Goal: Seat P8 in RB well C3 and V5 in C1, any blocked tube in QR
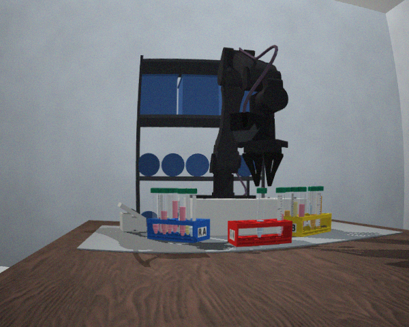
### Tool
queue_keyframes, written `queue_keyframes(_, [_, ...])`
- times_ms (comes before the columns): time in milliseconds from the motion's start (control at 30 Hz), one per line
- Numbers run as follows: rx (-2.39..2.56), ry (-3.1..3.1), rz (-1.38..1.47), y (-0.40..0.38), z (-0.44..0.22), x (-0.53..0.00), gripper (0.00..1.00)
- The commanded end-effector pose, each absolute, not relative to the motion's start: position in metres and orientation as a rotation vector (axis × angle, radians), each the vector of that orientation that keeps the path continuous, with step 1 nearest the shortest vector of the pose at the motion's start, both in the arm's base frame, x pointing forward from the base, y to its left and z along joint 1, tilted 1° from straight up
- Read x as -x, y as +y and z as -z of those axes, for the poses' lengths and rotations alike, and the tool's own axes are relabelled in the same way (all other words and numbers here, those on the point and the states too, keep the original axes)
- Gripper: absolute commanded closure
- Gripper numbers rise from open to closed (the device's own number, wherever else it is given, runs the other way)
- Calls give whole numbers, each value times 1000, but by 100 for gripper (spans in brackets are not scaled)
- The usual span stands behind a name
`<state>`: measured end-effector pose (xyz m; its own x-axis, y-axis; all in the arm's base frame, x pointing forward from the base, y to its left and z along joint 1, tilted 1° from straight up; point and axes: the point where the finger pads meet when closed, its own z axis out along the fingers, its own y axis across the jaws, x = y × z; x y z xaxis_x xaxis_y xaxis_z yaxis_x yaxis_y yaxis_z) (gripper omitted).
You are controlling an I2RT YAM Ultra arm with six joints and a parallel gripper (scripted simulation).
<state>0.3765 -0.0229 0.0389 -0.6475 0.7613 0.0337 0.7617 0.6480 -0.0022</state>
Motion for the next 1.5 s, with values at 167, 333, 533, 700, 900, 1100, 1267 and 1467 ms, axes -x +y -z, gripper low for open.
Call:
queue_keyframes(167, [1321,-2865,26,-22,-48,-380,70])
queue_keyframes(333, [1314,-2857,20,-21,-44,-377,70])
queue_keyframes(533, [1315,-2856,20,-21,-42,-377,70])
queue_keyframes(700, [1322,-2853,20,-23,-41,-376,70])
queue_keyframes(900, [1325,-2858,24,-24,-40,-378,70])
queue_keyframes(1100, [1328,-2864,28,-24,-39,-381,70])
queue_keyframes(1267, [1320,-2847,16,-24,-31,-377,70])
queue_keyframes(1467, [1315,-2836,9,-24,-25,-374,70])
